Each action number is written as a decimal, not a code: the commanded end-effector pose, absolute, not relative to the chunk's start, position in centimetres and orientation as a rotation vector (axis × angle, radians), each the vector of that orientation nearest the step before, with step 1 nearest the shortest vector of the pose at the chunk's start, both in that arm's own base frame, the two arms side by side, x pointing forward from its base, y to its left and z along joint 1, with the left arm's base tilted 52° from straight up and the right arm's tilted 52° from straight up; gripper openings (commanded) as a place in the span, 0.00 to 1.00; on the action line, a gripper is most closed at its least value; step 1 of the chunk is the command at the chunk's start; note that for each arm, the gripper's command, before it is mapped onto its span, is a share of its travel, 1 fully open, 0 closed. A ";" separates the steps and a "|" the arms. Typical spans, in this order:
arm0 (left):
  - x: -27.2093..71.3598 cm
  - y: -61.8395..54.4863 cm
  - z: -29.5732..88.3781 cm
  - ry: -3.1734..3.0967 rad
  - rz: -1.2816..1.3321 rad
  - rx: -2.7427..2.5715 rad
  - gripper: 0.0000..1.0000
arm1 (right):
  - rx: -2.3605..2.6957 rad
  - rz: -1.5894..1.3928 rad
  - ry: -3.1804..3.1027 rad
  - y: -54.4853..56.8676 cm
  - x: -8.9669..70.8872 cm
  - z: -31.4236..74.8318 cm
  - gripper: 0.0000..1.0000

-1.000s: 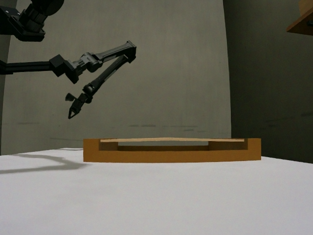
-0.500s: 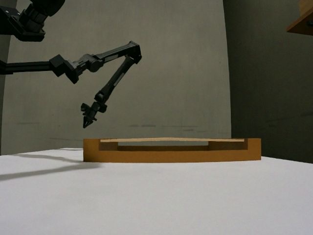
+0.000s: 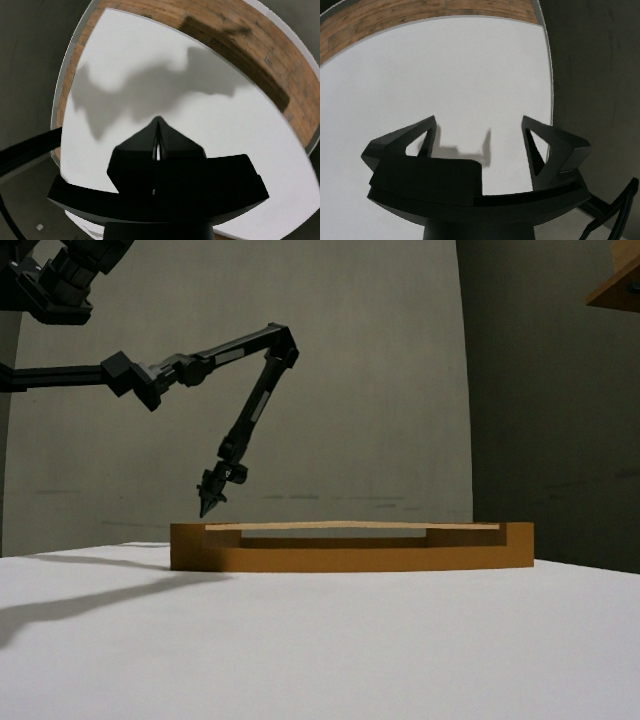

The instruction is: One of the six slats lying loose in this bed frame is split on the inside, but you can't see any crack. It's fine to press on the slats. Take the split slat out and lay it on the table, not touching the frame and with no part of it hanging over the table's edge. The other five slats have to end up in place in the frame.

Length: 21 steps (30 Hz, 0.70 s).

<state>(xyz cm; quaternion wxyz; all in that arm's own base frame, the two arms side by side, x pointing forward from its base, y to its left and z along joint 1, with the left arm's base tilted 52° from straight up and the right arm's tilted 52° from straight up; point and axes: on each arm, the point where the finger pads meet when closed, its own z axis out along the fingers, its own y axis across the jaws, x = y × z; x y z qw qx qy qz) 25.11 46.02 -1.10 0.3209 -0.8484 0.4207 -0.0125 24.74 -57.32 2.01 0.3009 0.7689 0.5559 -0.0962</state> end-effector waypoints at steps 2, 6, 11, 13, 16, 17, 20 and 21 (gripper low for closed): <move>31.2 44.0 1.7 1.486 0.069 -1.970 0.00 | 1.733 -0.276 1.630 -57.2 31.7 7.2 1.00; 34.5 42.5 3.0 1.637 0.115 -1.820 0.00 | 1.589 -0.282 1.685 -56.3 35.0 9.6 1.00; 37.1 41.2 4.2 1.742 0.152 -1.695 0.00 | 1.477 -0.287 1.721 -55.5 37.6 11.4 1.00; 39.1 40.1 4.9 1.833 0.187 -1.581 0.00 | 1.383 -0.298 1.755 -54.7 39.5 12.6 1.00; 42.3 38.0 6.7 1.932 0.232 -1.413 0.00 | 1.239 -0.304 1.777 -53.2 42.7 15.4 1.00; 43.1 37.5 7.1 1.954 0.242 -1.372 0.00 | 1.205 -0.305 1.781 -52.7 43.5 16.1 1.00; 45.3 35.7 8.3 2.018 0.276 -1.244 0.00 | 1.101 -0.310 1.795 -51.3 45.7 17.9 1.00; 46.0 35.0 8.8 2.039 0.288 -1.197 0.00 | 1.065 -0.312 1.800 -50.8 46.5 18.5 1.00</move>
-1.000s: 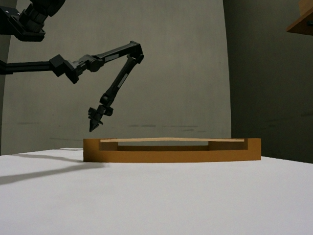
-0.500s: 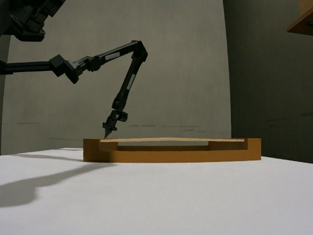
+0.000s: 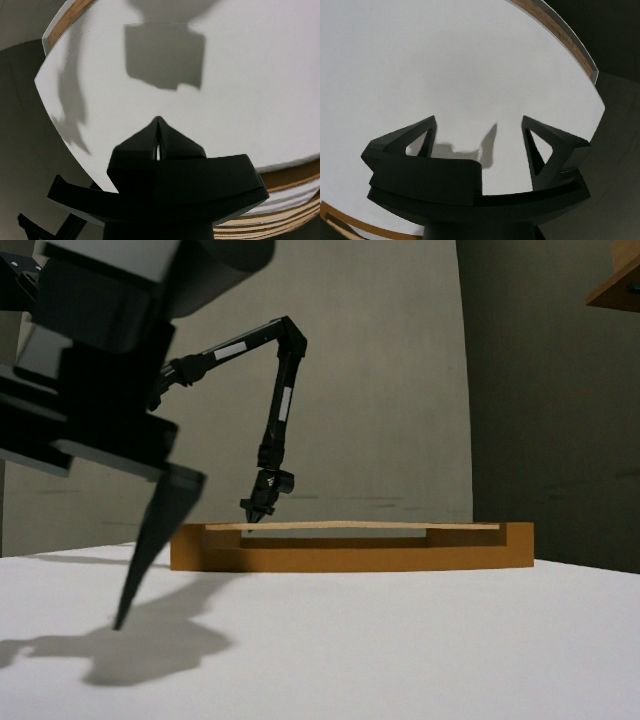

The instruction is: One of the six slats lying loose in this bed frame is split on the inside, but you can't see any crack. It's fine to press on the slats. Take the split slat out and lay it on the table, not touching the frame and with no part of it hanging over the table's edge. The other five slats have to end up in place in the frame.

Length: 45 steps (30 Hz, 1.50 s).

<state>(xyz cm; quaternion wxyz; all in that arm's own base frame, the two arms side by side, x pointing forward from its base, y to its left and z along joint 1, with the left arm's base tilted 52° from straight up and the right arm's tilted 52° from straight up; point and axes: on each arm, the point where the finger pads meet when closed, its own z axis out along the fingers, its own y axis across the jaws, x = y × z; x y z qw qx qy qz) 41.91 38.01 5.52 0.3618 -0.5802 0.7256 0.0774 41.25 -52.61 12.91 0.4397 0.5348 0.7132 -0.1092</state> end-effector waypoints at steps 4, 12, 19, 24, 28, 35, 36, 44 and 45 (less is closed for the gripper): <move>49.0 32.2 10.6 2.117 0.340 -1.000 0.00 | 0.925 -0.311 1.833 -47.8 50.0 19.8 1.00; 53.8 26.2 13.9 2.210 0.436 -0.632 0.00 | 0.679 -0.303 1.893 -40.9 56.3 21.1 1.00; 57.4 19.9 17.3 2.239 0.521 -0.298 0.00 | 0.440 -0.301 1.896 -33.5 61.2 24.1 1.00; 58.8 16.8 18.8 2.237 0.562 -0.142 0.00 | 0.323 -0.300 1.911 -29.9 63.0 24.0 1.00; 60.3 12.2 20.8 2.223 0.608 0.055 0.00 | 0.102 -0.304 1.930 -23.6 65.6 23.3 1.00; 60.0 9.9 19.2 2.279 0.515 0.036 0.00 | -0.237 -0.286 1.913 -13.2 68.2 21.8 1.00; 59.8 10.4 19.1 2.284 0.520 0.036 0.00 | -0.283 -0.283 1.906 -11.7 68.4 21.6 1.00; 59.7 10.7 19.0 2.288 0.524 0.039 0.00 | -0.594 -0.275 1.812 -2.1 69.2 21.0 1.00; 59.7 10.7 19.0 2.288 0.525 0.039 0.00 | -0.641 -0.273 1.793 -0.6 69.2 20.9 1.00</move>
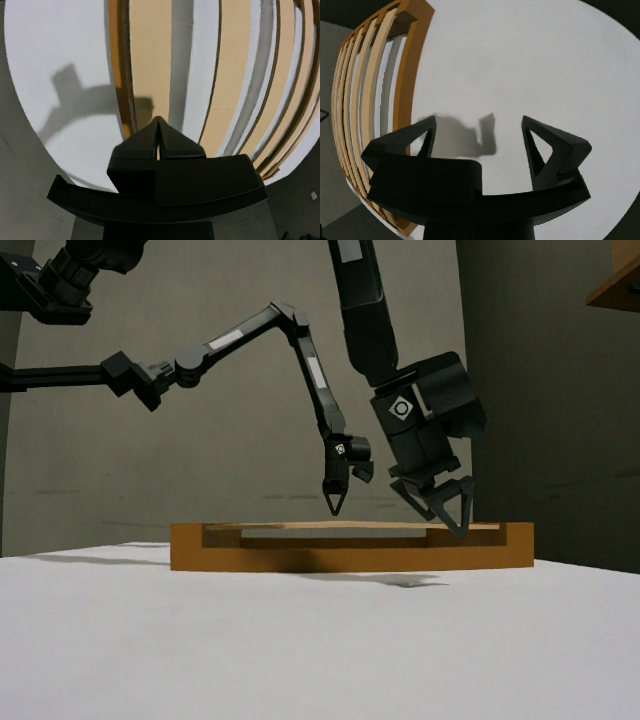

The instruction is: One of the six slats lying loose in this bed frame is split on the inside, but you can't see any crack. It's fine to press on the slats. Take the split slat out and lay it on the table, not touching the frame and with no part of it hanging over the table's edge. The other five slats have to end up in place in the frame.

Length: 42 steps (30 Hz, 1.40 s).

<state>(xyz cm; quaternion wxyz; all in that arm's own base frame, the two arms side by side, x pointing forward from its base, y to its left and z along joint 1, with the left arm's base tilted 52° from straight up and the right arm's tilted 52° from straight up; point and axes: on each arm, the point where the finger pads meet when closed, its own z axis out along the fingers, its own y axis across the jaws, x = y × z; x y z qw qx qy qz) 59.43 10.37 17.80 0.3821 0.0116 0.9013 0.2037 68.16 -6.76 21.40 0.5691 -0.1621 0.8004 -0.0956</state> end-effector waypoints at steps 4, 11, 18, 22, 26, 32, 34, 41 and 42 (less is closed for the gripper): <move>59.7 10.8 19.0 2.287 0.524 0.037 0.00 | -0.827 -0.262 1.709 5.3 68.7 20.1 1.00; 59.7 10.8 19.0 2.287 0.524 0.035 0.00 | -1.105 -0.207 1.532 15.6 67.5 17.9 1.00; 59.7 10.8 19.0 2.287 0.524 0.035 0.00 | -1.296 -0.124 1.402 23.0 65.4 14.1 1.00; 59.7 10.8 19.0 2.287 0.524 0.035 0.00 | -1.413 -0.067 1.301 27.7 63.4 11.4 1.00; 59.7 10.8 19.0 2.287 0.524 0.035 0.00 | -1.523 -0.006 1.189 32.3 60.8 8.8 1.00; 59.7 10.8 19.0 2.287 0.524 0.035 0.00 | -1.646 0.091 1.034 38.1 56.6 5.2 1.00; 59.7 10.8 19.0 2.287 0.524 0.035 0.00 | -1.675 0.123 0.991 39.6 55.3 4.2 1.00; 59.7 10.8 19.0 2.287 0.524 0.035 0.00 | -1.693 0.179 0.979 40.9 53.8 3.2 1.00; 59.7 10.8 19.0 2.287 0.524 0.035 0.00 | -1.693 0.179 0.979 40.9 53.8 3.2 1.00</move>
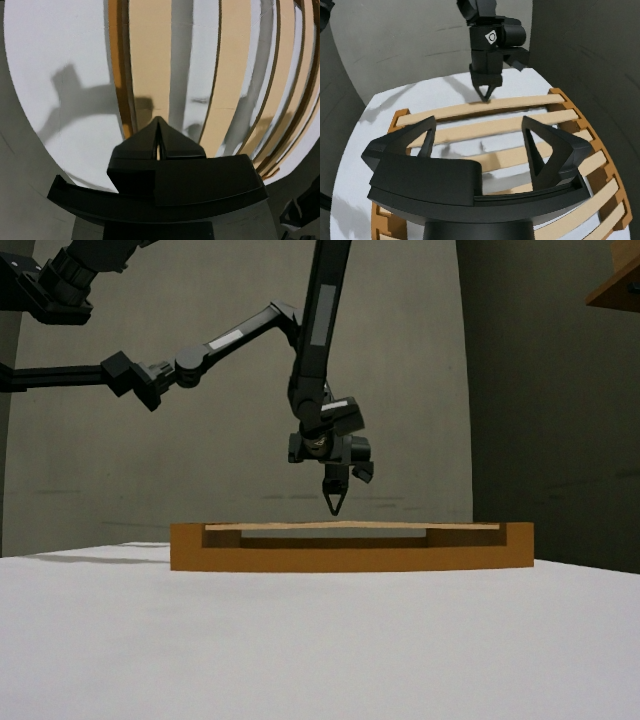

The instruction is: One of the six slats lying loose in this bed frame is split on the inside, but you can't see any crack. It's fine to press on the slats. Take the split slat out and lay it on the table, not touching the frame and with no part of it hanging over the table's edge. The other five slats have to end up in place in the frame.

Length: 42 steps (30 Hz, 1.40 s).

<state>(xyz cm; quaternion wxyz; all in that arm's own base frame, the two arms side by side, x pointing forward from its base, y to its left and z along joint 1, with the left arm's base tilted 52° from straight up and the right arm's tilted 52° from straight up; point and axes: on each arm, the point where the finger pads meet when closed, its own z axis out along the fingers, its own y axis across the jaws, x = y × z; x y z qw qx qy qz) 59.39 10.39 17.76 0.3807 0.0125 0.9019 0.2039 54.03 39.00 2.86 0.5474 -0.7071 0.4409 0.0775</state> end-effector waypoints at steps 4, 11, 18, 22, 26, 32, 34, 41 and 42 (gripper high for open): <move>59.9 11.5 18.8 2.294 0.528 0.033 0.00 | -1.674 0.157 0.975 40.2 54.6 4.6 1.00; 61.4 12.9 17.9 2.284 0.532 0.022 0.00 | -1.674 0.156 0.975 40.2 54.6 4.6 1.00; 63.1 13.6 16.3 2.285 0.531 0.026 0.00 | -1.674 0.156 0.975 40.2 54.6 4.6 1.00; 63.5 14.0 15.9 2.285 0.532 0.023 0.00 | -1.674 0.156 0.975 40.2 54.6 4.6 1.00; 64.0 14.3 15.5 2.285 0.532 0.023 0.00 | -1.674 0.156 0.975 40.2 54.6 4.6 1.00; 64.0 14.3 15.5 2.285 0.531 0.020 0.00 | -1.674 0.156 0.975 40.2 54.6 4.6 1.00; 64.0 14.3 15.5 2.285 0.530 0.019 0.00 | -1.674 0.156 0.975 40.2 54.6 4.6 1.00; 63.0 13.0 15.9 2.291 0.510 0.018 0.00 | -1.674 0.156 0.975 40.2 54.6 4.6 1.00; 62.7 12.8 15.8 2.296 0.509 0.016 0.00 | -1.674 0.156 0.975 40.2 54.6 4.6 1.00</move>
